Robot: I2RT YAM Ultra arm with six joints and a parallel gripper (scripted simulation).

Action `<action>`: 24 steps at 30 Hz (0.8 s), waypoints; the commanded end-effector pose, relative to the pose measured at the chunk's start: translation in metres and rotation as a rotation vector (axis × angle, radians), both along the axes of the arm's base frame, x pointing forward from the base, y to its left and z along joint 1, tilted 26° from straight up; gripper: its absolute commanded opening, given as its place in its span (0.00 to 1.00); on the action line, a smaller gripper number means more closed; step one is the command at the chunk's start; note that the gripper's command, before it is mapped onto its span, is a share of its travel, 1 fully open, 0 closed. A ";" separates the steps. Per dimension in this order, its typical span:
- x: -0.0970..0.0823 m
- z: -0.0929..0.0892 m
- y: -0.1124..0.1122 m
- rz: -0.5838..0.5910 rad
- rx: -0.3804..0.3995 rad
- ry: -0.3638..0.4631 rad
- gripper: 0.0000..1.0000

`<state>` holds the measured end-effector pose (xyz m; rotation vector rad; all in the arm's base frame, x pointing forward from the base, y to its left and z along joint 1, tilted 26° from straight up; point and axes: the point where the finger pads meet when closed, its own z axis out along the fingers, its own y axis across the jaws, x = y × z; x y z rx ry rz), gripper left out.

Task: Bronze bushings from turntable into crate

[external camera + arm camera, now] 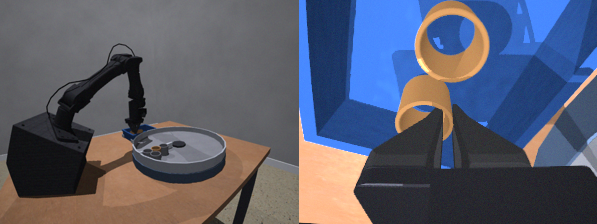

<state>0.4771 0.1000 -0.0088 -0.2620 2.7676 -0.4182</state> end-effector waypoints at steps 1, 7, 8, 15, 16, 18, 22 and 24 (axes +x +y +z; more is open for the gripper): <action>0.014 0.028 0.016 0.014 0.025 -0.070 0.00; 0.013 0.027 0.016 0.014 0.024 -0.066 0.00; 0.012 0.025 0.016 0.014 0.022 -0.060 0.00; 0.013 0.019 0.016 0.016 0.016 -0.046 0.00; 0.013 0.017 0.016 0.017 0.015 -0.041 0.00; 0.014 0.017 0.016 0.017 0.015 -0.042 0.00; 0.014 0.021 0.016 0.017 0.017 -0.048 0.00; 0.016 0.021 0.017 0.017 0.020 -0.055 0.00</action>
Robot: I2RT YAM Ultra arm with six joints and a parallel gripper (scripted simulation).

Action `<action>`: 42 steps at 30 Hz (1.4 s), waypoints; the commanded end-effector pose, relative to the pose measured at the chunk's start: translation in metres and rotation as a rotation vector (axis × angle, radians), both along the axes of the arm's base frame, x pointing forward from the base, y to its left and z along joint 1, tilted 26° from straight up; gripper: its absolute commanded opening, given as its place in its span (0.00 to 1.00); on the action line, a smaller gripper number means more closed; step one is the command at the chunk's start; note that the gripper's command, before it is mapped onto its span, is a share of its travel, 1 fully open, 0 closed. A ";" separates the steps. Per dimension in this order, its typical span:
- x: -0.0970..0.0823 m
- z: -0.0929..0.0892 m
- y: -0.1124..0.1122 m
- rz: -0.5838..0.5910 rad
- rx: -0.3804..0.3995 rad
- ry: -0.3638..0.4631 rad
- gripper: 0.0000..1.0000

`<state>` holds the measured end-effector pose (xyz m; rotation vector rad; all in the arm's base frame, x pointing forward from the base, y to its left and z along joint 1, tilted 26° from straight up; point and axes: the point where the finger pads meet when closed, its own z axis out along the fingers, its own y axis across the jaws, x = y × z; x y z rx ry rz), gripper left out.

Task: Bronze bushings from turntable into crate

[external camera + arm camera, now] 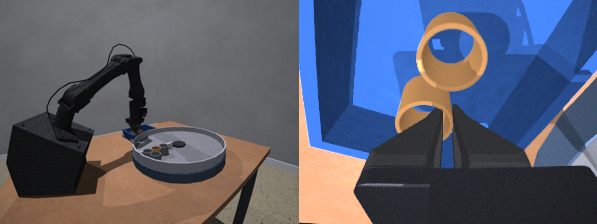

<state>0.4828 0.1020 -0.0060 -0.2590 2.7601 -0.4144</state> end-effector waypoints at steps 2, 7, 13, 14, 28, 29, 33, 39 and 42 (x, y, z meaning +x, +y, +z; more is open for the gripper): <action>0.010 0.018 0.015 0.017 0.017 -0.046 0.00; 0.010 0.018 0.015 0.017 0.017 -0.046 0.00; 0.010 0.018 0.015 0.017 0.017 -0.046 0.00; 0.010 0.018 0.015 0.017 0.017 -0.046 0.00; 0.010 0.018 0.015 0.017 0.017 -0.046 0.00; 0.010 0.018 0.015 0.017 0.017 -0.046 0.00; 0.010 0.018 0.015 0.017 0.017 -0.046 0.00; 0.011 0.019 0.015 0.017 0.019 -0.052 0.00; 0.014 0.021 0.016 0.018 0.024 -0.067 0.00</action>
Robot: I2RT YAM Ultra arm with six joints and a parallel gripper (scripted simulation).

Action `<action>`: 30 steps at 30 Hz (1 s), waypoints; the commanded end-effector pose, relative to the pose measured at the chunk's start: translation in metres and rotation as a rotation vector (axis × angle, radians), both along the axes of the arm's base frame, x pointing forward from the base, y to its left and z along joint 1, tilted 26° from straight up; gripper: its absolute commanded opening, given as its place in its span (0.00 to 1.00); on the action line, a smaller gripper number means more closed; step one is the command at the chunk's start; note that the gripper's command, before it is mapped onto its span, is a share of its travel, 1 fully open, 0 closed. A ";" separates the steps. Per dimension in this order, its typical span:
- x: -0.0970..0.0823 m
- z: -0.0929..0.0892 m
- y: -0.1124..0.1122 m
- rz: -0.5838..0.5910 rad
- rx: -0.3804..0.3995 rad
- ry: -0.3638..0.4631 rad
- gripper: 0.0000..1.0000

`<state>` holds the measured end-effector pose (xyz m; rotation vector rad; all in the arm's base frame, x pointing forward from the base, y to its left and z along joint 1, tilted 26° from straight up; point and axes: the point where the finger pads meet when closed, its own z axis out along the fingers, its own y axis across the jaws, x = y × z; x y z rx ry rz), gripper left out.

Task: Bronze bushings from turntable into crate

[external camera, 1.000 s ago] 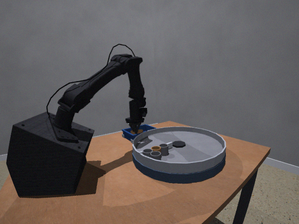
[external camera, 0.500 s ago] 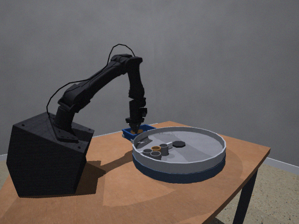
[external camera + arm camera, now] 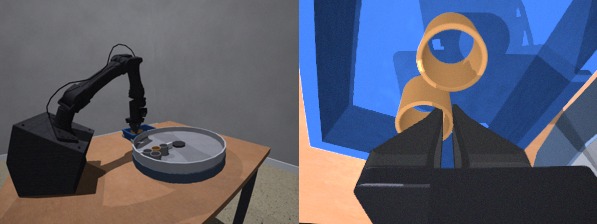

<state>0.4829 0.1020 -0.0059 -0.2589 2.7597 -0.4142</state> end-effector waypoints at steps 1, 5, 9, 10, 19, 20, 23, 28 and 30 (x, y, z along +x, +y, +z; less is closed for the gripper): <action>0.014 0.022 0.016 0.018 0.025 -0.070 0.00; 0.014 0.024 0.016 0.019 0.027 -0.075 0.00; 0.010 0.019 0.014 0.020 0.022 -0.061 0.00; 0.007 0.016 0.013 0.020 0.019 -0.053 0.00; 0.002 0.011 0.011 0.020 0.014 -0.039 0.00; 0.002 0.011 0.011 0.020 0.014 -0.039 0.00; 0.002 0.011 0.011 0.020 0.014 -0.039 0.00; 0.002 0.011 0.011 0.020 0.014 -0.039 0.00; 0.002 0.011 0.011 0.020 0.014 -0.039 0.00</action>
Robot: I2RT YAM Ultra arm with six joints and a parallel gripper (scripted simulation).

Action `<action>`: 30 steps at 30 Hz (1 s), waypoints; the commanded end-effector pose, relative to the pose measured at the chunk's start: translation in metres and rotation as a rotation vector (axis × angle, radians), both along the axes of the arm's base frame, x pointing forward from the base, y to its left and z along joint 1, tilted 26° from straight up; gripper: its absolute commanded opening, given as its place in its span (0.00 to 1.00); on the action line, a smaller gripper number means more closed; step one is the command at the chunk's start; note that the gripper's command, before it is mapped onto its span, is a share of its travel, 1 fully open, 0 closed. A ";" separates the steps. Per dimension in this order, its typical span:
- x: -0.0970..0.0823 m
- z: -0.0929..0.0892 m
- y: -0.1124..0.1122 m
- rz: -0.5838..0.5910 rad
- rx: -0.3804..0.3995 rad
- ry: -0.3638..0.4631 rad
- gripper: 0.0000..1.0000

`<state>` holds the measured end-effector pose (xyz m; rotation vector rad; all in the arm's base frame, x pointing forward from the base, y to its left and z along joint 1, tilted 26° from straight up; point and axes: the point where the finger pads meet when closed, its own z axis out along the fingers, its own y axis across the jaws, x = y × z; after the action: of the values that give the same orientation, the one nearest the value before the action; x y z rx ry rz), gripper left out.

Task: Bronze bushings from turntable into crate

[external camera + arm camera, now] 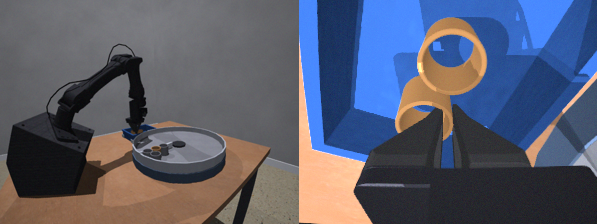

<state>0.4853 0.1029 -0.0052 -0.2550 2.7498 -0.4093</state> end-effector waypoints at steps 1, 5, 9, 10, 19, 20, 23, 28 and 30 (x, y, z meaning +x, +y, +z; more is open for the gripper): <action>0.000 0.010 0.011 0.020 0.010 -0.029 0.00; 0.000 0.010 0.011 0.020 0.010 -0.029 0.00; 0.000 0.010 0.011 0.020 0.010 -0.029 0.00; 0.000 0.010 0.011 0.020 0.010 -0.029 0.00; 0.000 0.010 0.011 0.020 0.010 -0.029 0.00; 0.000 0.010 0.011 0.020 0.010 -0.029 0.00; -0.001 0.009 0.010 0.020 0.009 -0.025 0.00; 0.003 0.013 0.012 0.021 0.014 -0.039 0.00; -0.001 0.009 0.010 0.021 0.010 -0.028 0.00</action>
<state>0.4844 0.1026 -0.0066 -0.2557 2.7515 -0.4102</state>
